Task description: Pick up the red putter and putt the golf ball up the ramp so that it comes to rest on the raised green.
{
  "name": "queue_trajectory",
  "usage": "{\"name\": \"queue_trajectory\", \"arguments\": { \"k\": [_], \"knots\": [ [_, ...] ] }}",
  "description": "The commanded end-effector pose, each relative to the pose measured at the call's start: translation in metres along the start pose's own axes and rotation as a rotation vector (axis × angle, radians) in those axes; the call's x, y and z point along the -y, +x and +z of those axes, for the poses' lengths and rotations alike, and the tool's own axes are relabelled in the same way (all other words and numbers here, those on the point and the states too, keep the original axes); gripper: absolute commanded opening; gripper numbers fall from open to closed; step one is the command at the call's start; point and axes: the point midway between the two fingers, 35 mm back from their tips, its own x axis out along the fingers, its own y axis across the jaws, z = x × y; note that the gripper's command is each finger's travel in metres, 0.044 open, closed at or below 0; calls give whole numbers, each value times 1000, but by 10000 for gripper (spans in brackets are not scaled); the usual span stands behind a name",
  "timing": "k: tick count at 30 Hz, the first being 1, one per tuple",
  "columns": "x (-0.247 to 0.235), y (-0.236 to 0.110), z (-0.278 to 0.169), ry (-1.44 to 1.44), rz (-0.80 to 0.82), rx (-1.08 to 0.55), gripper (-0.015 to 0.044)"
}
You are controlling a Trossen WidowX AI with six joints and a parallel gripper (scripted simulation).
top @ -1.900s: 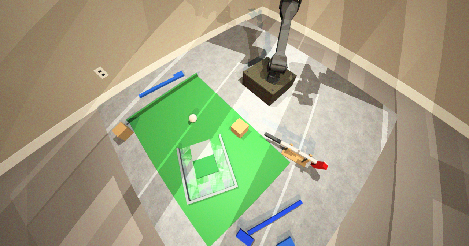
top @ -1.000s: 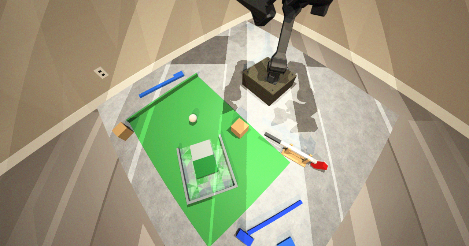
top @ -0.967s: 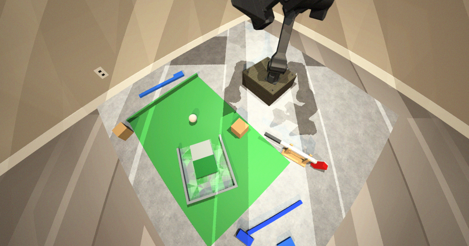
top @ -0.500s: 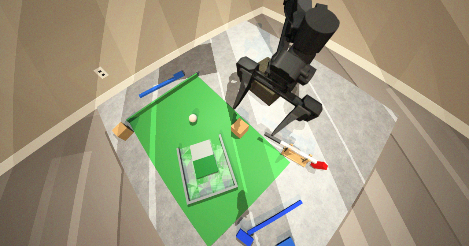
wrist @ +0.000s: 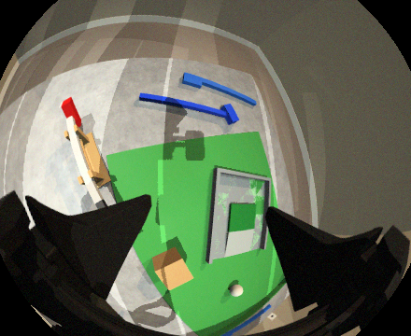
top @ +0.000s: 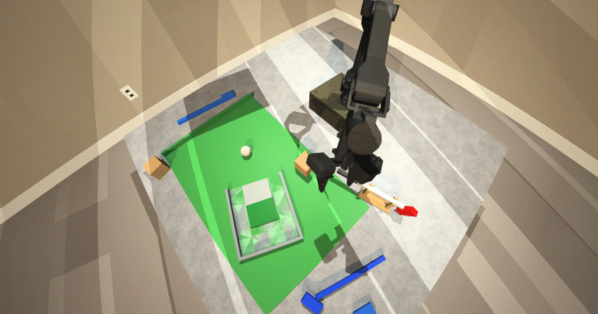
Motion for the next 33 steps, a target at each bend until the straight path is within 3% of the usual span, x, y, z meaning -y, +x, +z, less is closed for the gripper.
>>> {"name": "queue_trajectory", "arguments": {
  "k": [1,6,8,18,33],
  "knots": [
    [-61,26,-43,-252,301,-78,440],
    [-113,33,-76,-443,589,-69,440],
    [-120,33,-80,-467,633,-62,440],
    [-119,35,-78,-468,634,-61,440],
    [-133,64,-92,-468,634,-61,440]
  ]
}}
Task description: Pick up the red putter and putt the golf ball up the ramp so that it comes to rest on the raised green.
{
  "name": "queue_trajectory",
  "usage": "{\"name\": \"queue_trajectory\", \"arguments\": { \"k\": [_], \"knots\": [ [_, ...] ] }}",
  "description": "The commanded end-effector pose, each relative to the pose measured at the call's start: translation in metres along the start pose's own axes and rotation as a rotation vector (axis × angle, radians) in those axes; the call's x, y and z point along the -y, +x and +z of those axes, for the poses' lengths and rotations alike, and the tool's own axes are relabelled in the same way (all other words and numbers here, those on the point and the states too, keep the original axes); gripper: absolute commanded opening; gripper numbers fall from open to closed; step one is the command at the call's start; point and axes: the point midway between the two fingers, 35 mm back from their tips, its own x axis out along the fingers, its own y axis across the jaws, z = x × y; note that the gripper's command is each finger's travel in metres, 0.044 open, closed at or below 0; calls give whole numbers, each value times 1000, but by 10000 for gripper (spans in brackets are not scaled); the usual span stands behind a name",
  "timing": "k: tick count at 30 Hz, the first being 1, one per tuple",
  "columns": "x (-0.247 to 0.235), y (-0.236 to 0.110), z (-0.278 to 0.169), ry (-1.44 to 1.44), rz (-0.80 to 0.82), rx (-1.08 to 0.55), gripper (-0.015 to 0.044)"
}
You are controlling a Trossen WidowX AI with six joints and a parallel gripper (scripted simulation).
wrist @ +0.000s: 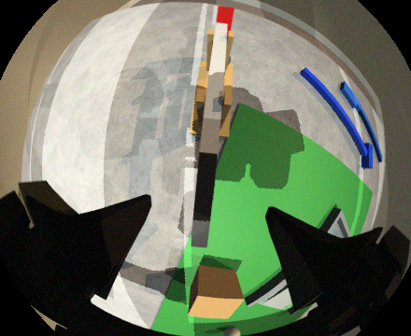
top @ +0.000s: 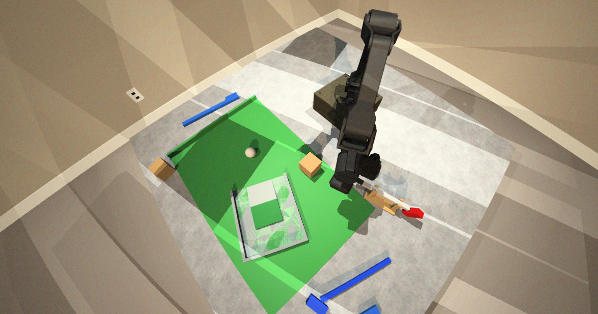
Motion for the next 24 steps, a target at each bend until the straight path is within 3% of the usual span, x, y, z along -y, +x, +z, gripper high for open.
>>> {"name": "queue_trajectory", "arguments": {
  "k": [1,24],
  "knots": [
    [-5,18,-5,-1,16,0,440],
    [-5,44,-13,-1,16,0,440]
  ]
}}
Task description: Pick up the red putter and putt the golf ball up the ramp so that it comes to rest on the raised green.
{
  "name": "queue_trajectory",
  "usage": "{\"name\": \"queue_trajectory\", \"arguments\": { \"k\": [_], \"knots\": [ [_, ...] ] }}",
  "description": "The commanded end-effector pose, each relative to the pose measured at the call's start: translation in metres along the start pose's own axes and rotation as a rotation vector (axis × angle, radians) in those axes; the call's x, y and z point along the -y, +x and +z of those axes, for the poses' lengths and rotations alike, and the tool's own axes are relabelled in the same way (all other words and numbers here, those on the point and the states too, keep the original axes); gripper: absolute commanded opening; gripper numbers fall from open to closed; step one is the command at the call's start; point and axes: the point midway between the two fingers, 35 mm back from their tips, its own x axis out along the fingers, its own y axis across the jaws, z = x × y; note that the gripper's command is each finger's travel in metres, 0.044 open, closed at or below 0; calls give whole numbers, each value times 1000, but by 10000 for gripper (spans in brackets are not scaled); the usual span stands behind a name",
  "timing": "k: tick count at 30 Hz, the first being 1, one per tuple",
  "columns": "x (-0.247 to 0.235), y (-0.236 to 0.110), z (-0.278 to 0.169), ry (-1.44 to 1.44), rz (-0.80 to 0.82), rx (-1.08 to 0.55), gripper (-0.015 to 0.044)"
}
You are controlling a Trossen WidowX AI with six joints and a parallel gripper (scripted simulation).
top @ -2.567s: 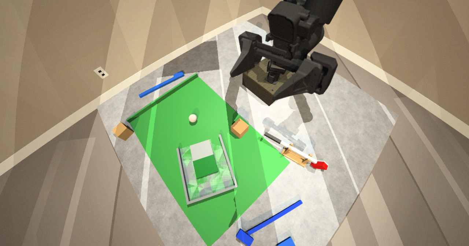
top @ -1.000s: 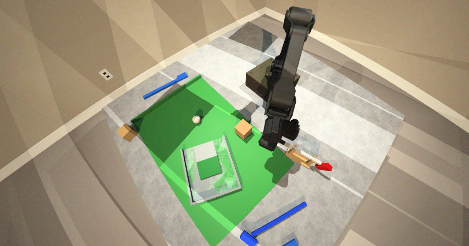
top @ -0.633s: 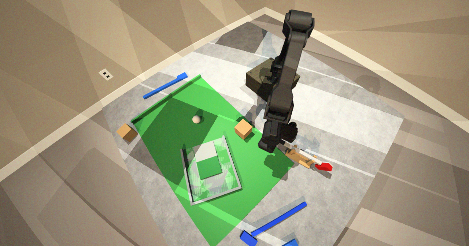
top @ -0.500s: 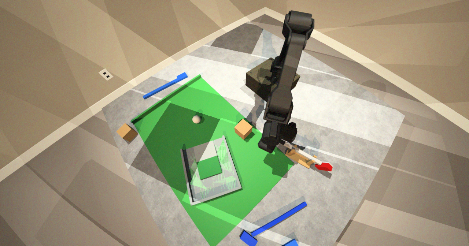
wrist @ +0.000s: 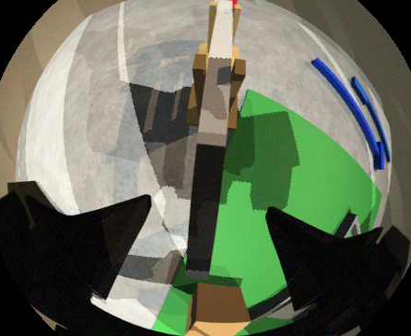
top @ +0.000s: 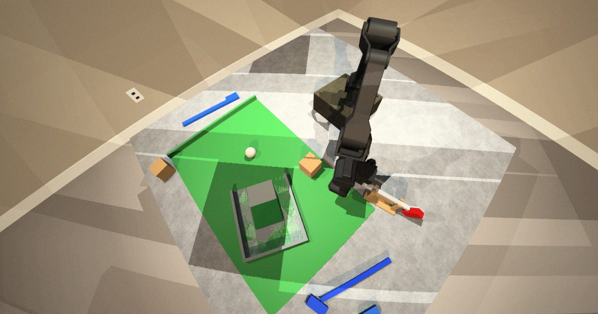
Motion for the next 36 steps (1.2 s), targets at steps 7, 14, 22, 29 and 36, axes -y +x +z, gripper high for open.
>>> {"name": "queue_trajectory", "arguments": {
  "k": [7,14,22,29,36],
  "knots": [
    [-5,11,-4,3,14,0,440],
    [-2,8,-3,1,5,-2,309],
    [-2,8,-3,1,5,-2,99],
    [-2,8,-3,1,5,-2,13],
    [0,-4,1,1,6,-2,0]
  ]
}}
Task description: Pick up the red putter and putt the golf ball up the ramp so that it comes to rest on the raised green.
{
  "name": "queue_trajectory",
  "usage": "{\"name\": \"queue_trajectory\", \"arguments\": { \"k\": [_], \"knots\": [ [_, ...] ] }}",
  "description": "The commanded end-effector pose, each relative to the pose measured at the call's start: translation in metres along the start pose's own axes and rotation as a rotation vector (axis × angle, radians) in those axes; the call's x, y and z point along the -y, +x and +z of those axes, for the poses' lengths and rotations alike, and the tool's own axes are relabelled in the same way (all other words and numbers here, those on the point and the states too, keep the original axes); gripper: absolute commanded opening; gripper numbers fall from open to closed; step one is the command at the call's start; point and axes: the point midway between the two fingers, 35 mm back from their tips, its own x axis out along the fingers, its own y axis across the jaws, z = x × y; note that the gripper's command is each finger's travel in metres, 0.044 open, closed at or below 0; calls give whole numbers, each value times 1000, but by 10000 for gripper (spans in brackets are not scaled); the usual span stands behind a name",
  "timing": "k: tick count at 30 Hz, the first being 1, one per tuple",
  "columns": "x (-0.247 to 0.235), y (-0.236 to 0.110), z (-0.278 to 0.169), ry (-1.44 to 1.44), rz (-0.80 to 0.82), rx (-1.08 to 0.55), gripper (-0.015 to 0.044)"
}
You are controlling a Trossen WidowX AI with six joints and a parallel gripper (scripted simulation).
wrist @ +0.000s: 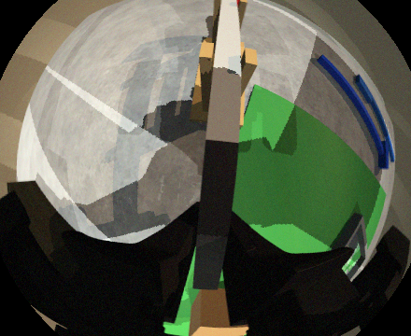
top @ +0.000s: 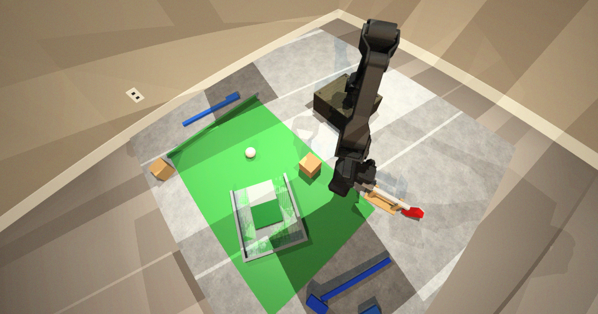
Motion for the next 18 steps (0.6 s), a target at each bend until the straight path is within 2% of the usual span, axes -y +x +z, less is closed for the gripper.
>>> {"name": "queue_trajectory", "arguments": {
  "k": [1,11,16,18],
  "knots": [
    [4,-16,6,-3,-7,3,0],
    [2,-90,25,-2,-4,4,0],
    [1,-95,26,-2,-4,4,0],
    [3,-87,21,15,-9,-6,0]
  ]
}}
